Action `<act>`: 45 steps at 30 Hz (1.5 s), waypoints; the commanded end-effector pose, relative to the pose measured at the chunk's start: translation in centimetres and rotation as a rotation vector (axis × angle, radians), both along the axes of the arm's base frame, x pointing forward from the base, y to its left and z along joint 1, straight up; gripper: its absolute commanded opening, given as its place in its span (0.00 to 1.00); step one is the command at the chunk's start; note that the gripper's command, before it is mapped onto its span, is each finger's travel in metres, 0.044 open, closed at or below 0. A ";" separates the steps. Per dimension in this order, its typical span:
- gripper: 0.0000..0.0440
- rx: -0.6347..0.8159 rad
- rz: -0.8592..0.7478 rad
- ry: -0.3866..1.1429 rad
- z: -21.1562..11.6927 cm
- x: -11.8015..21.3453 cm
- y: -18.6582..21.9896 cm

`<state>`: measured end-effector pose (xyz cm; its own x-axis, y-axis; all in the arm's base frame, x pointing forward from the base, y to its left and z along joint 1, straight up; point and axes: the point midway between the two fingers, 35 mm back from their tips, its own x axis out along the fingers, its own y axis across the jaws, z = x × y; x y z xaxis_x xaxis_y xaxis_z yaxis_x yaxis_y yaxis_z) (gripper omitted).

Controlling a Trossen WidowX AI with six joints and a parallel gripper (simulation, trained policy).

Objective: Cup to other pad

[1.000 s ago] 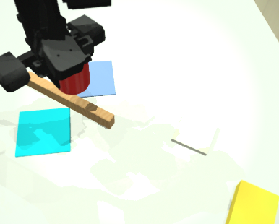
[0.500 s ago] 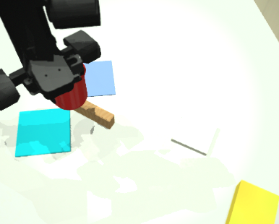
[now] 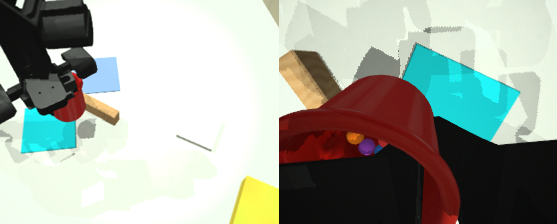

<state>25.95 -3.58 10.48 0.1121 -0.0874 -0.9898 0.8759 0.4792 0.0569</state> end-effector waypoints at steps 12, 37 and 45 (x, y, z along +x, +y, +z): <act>0.00 -0.007 -0.023 0.016 -3.6 -2.9 -0.3; 0.42 0.004 -0.028 -0.169 -2.8 -3.2 -1.0; 0.51 0.004 -0.018 -0.224 -2.1 -3.6 -1.1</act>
